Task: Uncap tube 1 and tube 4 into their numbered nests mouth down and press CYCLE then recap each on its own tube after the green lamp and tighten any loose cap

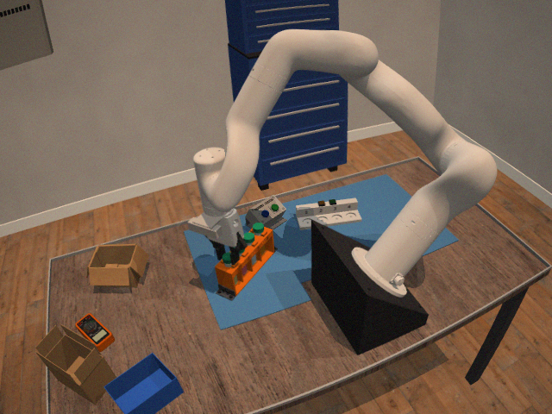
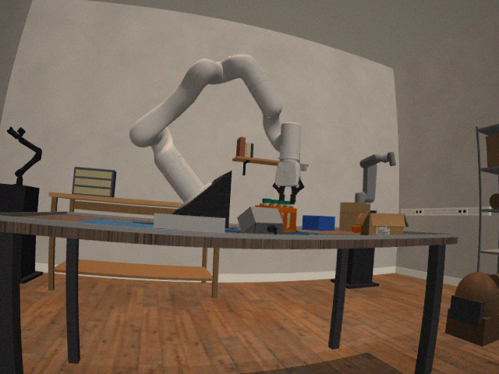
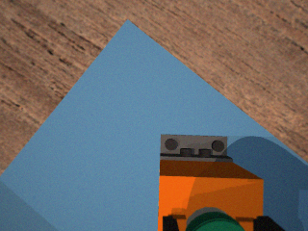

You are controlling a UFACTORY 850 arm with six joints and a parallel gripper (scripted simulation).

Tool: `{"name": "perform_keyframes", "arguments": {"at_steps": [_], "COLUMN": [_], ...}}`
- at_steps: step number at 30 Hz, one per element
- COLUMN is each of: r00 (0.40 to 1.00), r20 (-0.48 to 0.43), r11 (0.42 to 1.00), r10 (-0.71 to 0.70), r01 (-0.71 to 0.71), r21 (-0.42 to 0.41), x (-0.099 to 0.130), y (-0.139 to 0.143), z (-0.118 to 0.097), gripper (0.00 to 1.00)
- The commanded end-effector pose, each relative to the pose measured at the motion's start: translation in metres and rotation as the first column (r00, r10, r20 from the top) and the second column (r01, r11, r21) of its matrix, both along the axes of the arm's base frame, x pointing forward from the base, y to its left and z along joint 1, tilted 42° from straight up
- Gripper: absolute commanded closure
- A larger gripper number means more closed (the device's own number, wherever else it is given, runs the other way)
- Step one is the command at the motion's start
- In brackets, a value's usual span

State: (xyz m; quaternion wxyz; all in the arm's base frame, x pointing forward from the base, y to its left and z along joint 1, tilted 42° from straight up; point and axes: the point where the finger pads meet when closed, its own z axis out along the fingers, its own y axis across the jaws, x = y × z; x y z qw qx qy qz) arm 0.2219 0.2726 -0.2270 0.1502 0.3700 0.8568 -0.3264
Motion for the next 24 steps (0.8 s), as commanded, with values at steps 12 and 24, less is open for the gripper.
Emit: {"name": "perform_keyframes", "arguments": {"at_steps": [12,24], "r00": [0.696,0.685], "r20": [0.49,0.497], "r11": [0.842,0.837], "r10": [-0.525,-0.533], "r01": [0.508,0.515], "r21": [0.182,0.188], "x": [0.0005,0.0004], "y": [0.0012,0.0012], "z": [0.0002,0.0003], "gripper": [0.54,1.0]}}
